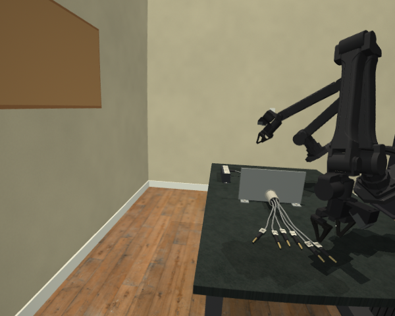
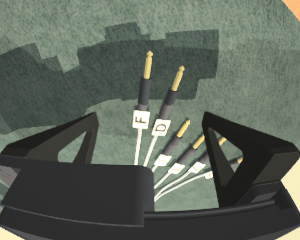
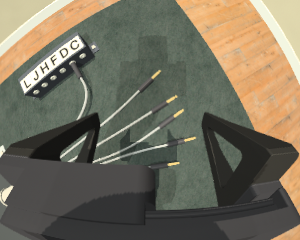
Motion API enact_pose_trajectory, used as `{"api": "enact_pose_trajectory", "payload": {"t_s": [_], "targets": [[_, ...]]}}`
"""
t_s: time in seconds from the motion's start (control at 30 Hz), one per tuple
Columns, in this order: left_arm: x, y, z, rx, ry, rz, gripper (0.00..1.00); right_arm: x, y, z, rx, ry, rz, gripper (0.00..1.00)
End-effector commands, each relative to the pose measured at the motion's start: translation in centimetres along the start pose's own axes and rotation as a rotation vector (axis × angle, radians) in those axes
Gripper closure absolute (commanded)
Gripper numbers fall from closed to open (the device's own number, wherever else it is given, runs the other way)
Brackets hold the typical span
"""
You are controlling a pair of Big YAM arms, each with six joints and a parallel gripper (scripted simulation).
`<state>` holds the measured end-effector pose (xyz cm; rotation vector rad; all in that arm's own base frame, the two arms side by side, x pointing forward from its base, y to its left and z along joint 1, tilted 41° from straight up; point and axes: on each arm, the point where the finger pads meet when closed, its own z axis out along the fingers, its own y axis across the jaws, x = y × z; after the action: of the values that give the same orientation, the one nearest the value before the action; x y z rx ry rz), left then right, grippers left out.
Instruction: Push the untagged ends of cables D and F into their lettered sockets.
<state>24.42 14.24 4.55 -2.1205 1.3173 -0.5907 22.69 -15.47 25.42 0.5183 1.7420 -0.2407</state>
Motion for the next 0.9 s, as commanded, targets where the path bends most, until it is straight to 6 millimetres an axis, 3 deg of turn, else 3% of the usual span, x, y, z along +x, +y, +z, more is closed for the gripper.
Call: {"api": "enact_pose_trajectory", "payload": {"t_s": [0.0, 0.13, 0.33, 0.43, 0.57, 0.67, 0.73, 0.87], "targets": [[-0.1, 0.9, 0.2, -0.04, 0.001, 0.0, 0.0, -0.7, 0.0, -0.1, 0.001, -0.006, 0.001, 0.0], [-0.1, 0.5, 0.0, -0.02, -0.001, 0.004, 0.0, -0.7, 0.0, -0.1, 0.001, -0.006, 0.001, 0.0], [1.1, -0.9, 0.7, 0.004, 0.024, 0.158, 0.0, 1.5, -0.6, 1.2, 0.028, 0.079, 0.202, 0.65], [2.7, -1.6, 1.4, 0.017, 0.053, 0.278, 0.0, 4.4, -1.7, 2.6, 0.09, 0.16, 0.345, 0.65], [3.8, -1.7, 1.6, 0.019, 0.075, 0.358, 0.0, 4.7, -2.0, 3.1, 0.116, 0.184, 0.427, 0.65], [6.6, -1.9, 2.1, 0.026, 0.128, 0.523, 0.0, 7.2, -2.7, 4.3, 0.18, 0.251, 0.566, 0.65], [8.4, -1.9, 2.3, 0.034, 0.162, 0.626, 0.0, 9.8, -3.1, 4.7, 0.226, 0.309, 0.651, 0.65], [12.1, -1.6, 2.6, 0.057, 0.23, 0.835, 0.0, 11.4, -3.5, 5.8, 0.29, 0.353, 0.797, 0.65]]}}
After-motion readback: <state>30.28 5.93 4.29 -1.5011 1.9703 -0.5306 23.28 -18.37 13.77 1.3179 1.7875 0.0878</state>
